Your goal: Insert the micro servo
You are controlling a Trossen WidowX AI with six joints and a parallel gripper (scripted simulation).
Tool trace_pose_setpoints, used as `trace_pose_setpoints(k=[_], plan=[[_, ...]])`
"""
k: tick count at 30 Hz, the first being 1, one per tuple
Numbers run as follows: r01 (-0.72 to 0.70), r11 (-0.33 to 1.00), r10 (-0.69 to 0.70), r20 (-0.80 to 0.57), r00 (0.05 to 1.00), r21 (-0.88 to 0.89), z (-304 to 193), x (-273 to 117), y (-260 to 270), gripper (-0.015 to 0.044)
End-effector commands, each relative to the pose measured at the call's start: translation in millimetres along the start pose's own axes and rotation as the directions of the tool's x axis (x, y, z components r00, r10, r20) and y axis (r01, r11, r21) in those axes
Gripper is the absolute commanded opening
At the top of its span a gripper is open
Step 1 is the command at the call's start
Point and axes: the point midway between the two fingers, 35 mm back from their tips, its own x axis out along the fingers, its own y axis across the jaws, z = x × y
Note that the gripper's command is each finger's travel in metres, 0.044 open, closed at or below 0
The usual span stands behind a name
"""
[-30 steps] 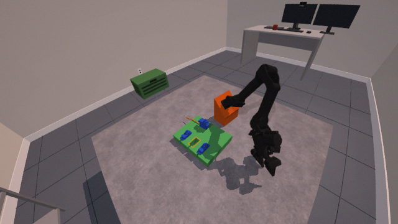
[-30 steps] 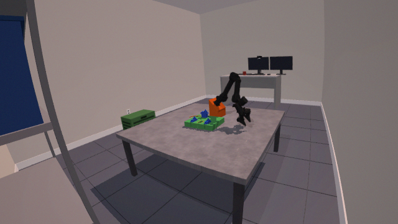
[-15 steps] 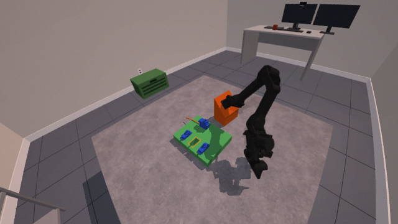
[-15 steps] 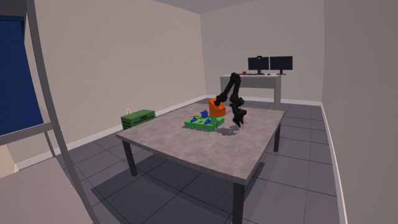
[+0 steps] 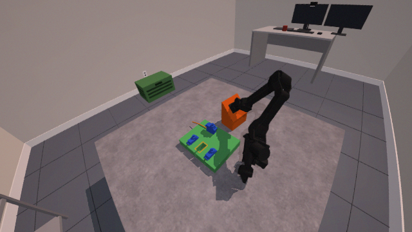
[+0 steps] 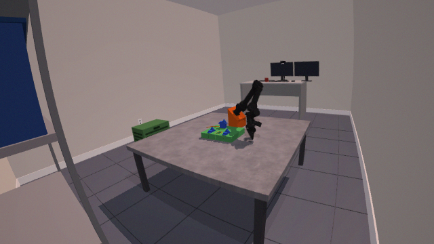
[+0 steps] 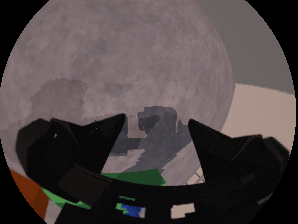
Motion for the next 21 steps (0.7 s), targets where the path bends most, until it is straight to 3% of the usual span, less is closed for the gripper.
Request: trace_pose_setpoints(k=[1, 21], plan=[[-0.010, 0.995, 0.015, -0.048, 0.999, 0.095, -18, -1, -4, 0.0440], [0.083, 0.808, 0.120, -0.301, 0.946, 0.583, -124, -28, -6, 0.0440]])
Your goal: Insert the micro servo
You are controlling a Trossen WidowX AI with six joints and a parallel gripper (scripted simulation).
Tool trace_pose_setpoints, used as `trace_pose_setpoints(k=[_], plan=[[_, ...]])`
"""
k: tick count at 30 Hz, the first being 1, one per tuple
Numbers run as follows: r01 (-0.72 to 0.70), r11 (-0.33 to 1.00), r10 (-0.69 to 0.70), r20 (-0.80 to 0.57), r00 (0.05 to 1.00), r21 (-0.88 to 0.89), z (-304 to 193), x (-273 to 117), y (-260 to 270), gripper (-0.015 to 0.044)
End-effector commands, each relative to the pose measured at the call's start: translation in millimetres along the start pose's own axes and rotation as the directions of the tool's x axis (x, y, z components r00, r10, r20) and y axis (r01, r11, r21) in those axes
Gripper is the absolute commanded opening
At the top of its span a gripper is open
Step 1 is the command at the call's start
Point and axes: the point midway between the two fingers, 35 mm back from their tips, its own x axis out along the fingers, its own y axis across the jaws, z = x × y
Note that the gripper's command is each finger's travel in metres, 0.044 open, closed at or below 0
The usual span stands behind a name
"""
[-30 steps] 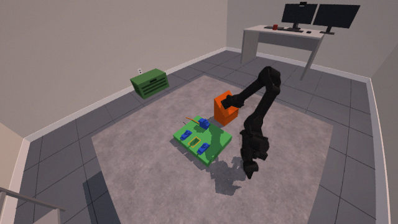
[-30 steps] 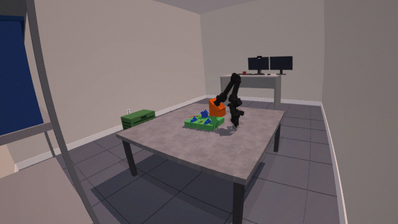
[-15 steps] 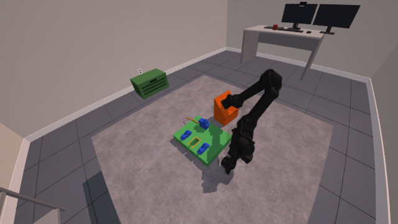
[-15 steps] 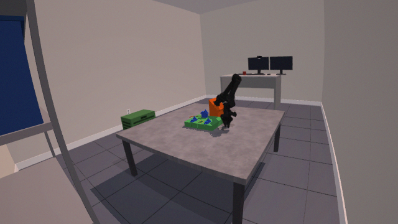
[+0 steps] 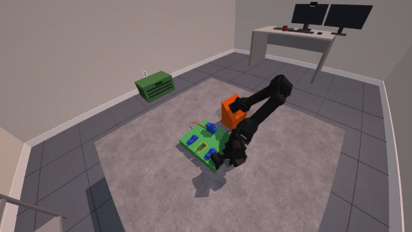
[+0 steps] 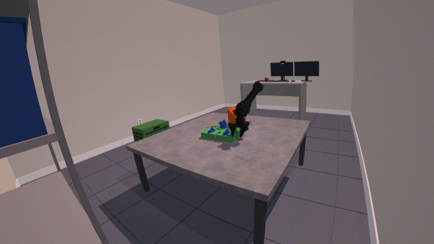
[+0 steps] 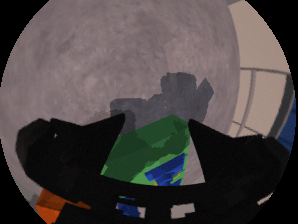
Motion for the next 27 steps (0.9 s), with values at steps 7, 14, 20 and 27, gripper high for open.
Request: trace_pose_setpoints(k=[7, 14, 20, 27], plan=[[0.023, 0.959, 0.010, -0.113, 0.994, 0.282, -43, -7, -22, 0.0440], [0.063, 0.878, 0.030, -0.186, 0.982, 0.474, -75, -15, -32, 0.0440], [0.109, 0.771, 0.057, -0.238, 0.970, 0.627, -100, -24, -38, 0.0440], [0.167, 0.618, 0.093, -0.282, 0.955, 0.768, -128, -36, -42, 0.0440]])
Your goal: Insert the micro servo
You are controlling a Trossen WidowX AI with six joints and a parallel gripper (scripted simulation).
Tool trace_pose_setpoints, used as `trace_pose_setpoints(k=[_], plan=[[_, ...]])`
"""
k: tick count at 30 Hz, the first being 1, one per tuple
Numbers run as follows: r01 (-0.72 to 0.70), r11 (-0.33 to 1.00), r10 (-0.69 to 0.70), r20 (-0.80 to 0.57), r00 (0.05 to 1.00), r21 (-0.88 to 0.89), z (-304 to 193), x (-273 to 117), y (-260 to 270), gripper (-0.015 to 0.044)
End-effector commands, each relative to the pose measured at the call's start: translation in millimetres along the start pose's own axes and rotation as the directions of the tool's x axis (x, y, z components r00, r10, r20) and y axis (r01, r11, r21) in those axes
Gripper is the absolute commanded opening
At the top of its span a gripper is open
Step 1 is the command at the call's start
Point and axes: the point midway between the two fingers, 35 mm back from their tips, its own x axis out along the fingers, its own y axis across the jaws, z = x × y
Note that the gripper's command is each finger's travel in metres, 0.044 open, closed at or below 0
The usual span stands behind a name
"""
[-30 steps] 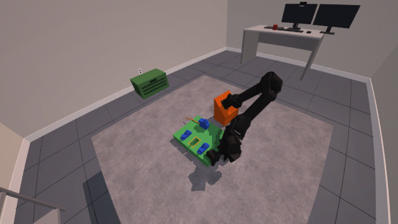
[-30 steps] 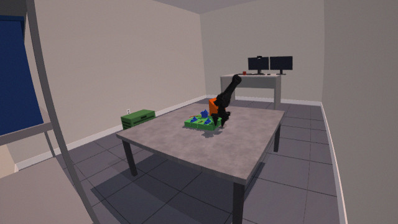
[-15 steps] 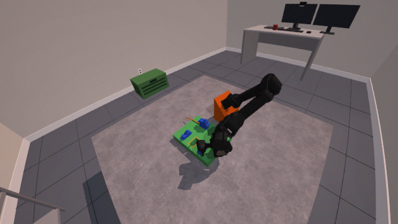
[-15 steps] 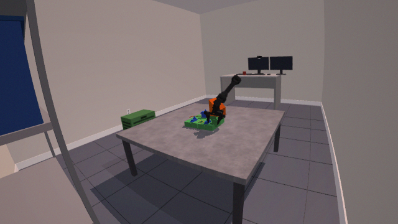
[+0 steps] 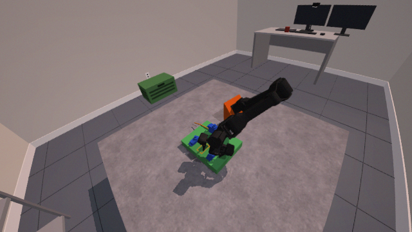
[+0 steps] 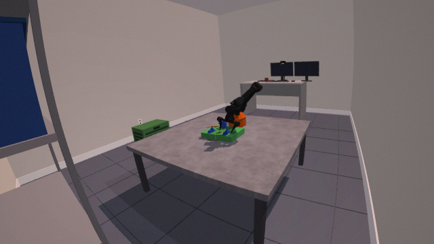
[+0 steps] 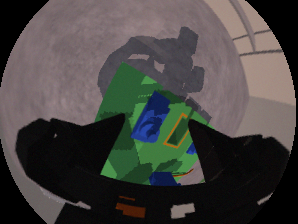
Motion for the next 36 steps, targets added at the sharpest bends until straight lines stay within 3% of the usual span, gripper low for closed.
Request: trace_pose_setpoints(k=[1, 18, 36], plan=[[0.041, 0.981, -0.026, -0.080, 0.996, 0.191, -32, 0, -29, 0.0440], [0.112, 0.728, 0.031, -0.196, 0.980, 0.676, -82, -21, -67, 0.0440], [0.196, 0.210, 0.162, -0.232, 0.959, 0.958, -127, -49, -83, 0.0440]])
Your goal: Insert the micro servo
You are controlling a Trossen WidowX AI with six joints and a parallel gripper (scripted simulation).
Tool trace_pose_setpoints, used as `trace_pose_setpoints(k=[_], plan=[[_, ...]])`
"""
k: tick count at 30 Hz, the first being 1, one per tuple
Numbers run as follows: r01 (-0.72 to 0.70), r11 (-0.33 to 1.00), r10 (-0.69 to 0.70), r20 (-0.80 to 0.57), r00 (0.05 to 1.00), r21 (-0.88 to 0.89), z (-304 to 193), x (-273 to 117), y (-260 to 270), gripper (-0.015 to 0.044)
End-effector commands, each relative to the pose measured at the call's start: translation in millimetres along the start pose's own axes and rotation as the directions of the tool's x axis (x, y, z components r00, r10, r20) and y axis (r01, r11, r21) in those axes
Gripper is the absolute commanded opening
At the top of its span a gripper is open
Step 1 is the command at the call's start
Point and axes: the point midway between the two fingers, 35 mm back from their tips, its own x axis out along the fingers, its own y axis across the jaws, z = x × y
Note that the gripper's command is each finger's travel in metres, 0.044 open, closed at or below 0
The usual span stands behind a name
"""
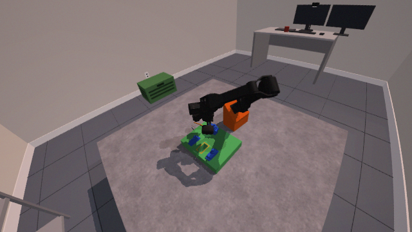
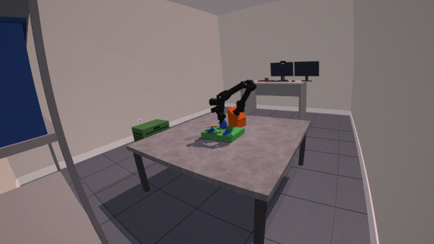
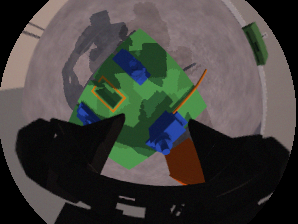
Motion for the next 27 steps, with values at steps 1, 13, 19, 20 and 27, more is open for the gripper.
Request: trace_pose_setpoints(k=[1, 13, 19, 20, 27], plan=[[-0.014, 0.992, 0.018, -0.027, 0.999, 0.126, 0, -5, -8, 0.0440], [-0.014, 0.863, 0.084, -0.116, 0.990, 0.504, -9, -19, -34, 0.0440], [-0.004, 0.779, 0.121, -0.144, 0.982, 0.626, -13, -25, -42, 0.0440], [-0.004, 0.779, 0.121, -0.144, 0.982, 0.626, -13, -25, -42, 0.0440], [-0.004, 0.780, 0.121, -0.144, 0.982, 0.626, -15, -10, -40, 0.0440]])
